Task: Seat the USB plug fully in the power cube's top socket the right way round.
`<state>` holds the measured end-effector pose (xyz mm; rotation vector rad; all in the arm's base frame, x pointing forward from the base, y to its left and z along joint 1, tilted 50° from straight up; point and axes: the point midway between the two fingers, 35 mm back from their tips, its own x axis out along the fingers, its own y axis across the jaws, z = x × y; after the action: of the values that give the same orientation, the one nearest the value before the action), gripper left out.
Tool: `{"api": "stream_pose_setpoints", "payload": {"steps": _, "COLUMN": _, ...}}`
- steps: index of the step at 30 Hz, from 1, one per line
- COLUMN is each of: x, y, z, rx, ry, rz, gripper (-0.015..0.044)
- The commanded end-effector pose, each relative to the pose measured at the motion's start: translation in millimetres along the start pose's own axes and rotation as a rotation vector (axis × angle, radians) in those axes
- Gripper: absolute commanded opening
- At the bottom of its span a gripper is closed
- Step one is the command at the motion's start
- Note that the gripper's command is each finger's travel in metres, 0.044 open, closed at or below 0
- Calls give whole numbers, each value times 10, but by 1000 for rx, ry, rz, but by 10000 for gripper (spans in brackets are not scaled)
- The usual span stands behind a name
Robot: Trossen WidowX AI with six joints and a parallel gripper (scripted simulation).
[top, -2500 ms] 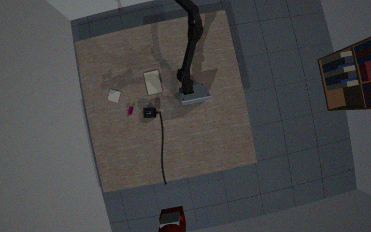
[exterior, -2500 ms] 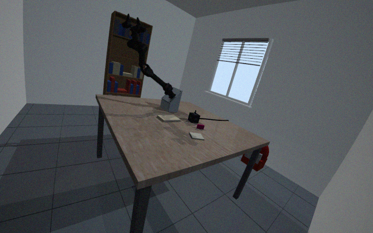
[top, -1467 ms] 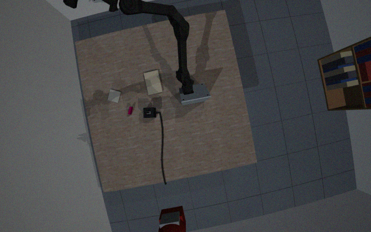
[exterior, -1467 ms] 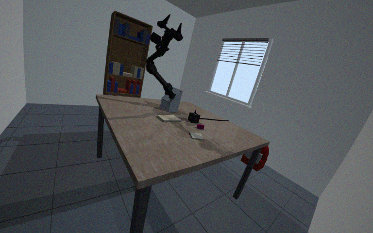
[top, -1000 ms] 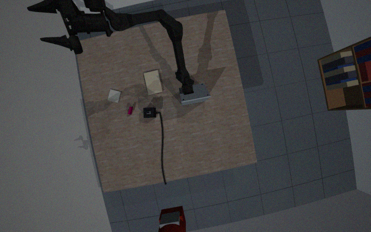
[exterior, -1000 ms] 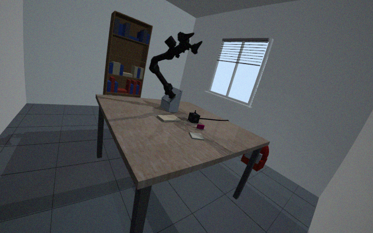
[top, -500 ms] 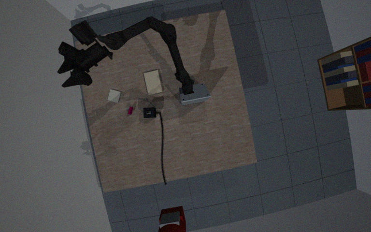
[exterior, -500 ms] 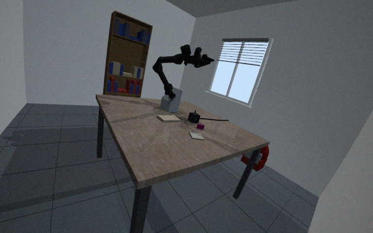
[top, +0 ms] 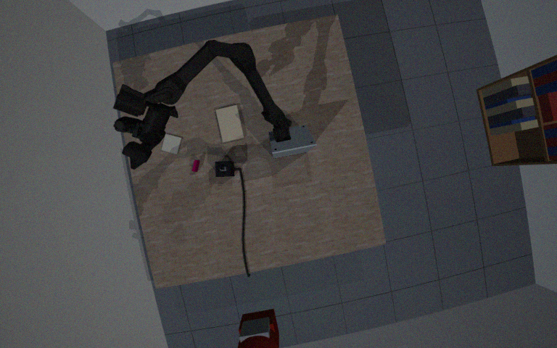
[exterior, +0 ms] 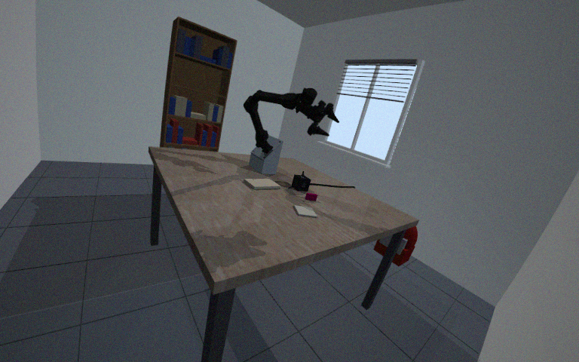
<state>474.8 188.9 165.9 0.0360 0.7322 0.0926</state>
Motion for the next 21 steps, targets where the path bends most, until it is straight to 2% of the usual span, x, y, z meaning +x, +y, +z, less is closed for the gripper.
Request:
{"api": "stream_pose_setpoints", "payload": {"steps": 1, "x": 286, "y": -241, "z": -676, "rx": 296, "ry": 174, "rz": -199, "gripper": 440}}
{"api": "stream_pose_setpoints", "payload": {"steps": 11, "x": 423, "y": -598, "z": -1466, "rx": 660, "ry": 265, "rz": -541, "gripper": 440}}
{"api": "stream_pose_setpoints", "payload": {"steps": 21, "x": 343, "y": -978, "z": -2134, "rx": 940, "ry": 176, "rz": -926, "gripper": 440}}
